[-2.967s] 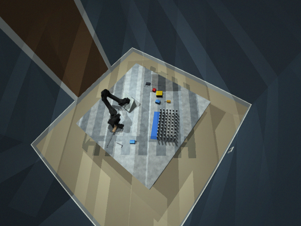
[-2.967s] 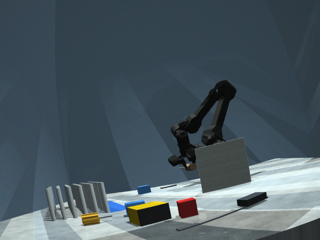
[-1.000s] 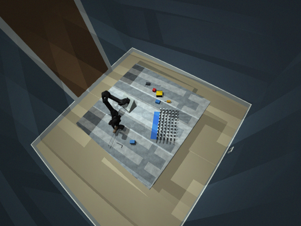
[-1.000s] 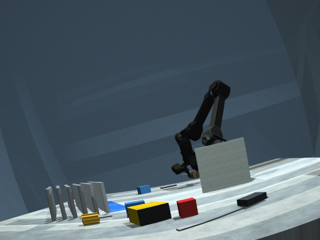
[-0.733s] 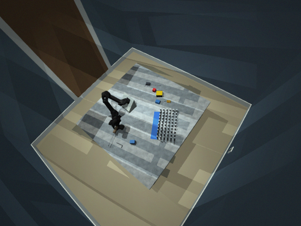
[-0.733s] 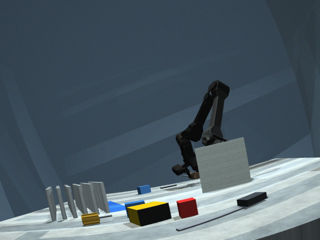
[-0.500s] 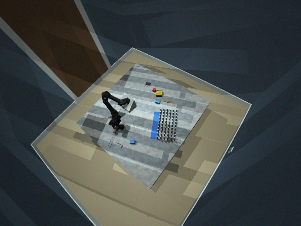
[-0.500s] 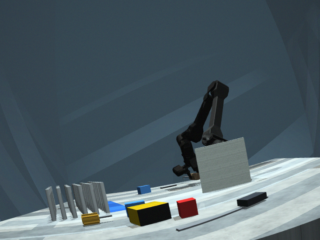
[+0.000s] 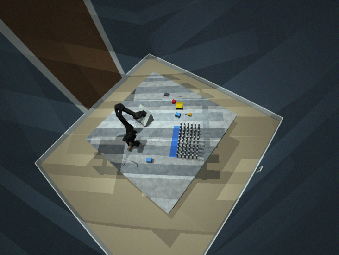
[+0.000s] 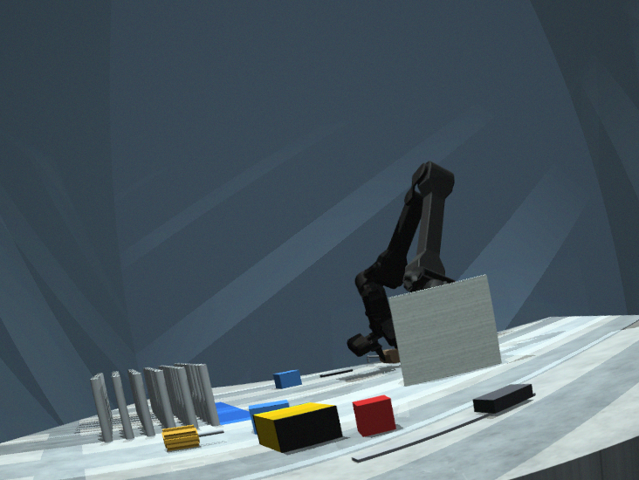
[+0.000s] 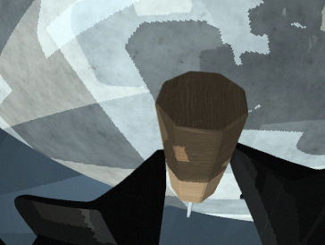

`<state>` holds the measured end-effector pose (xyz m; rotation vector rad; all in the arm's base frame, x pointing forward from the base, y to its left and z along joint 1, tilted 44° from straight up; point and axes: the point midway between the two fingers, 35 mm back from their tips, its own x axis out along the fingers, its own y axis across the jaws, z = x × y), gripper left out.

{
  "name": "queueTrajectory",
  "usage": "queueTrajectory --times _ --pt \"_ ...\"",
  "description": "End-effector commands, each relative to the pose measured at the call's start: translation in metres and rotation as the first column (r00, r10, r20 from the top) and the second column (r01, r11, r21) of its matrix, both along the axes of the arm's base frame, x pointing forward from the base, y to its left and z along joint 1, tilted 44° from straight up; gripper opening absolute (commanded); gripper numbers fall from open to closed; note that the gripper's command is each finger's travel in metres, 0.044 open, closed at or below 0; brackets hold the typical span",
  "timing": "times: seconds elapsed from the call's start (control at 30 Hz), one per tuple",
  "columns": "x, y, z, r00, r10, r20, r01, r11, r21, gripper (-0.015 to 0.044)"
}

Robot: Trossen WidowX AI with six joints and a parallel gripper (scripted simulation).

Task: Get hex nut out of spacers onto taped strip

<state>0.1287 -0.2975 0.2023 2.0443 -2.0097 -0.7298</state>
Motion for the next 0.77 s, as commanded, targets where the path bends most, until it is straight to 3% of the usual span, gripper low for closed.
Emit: queueTrajectory --times 0.0,0.17,0.73 --pt "-0.0007 -0.0019 -0.002 1.0 0.005 -0.005 -0.005 1.0 -0.001 0.0" --pt "-0.0023 -0.004 -0.0043 1.0 0.004 -0.007 -0.004 1.0 -0.001 0.0" --pt "-0.0019 -0.0026 -0.0029 1.0 -0.001 -0.002 0.001 1.0 0.0 0.044"
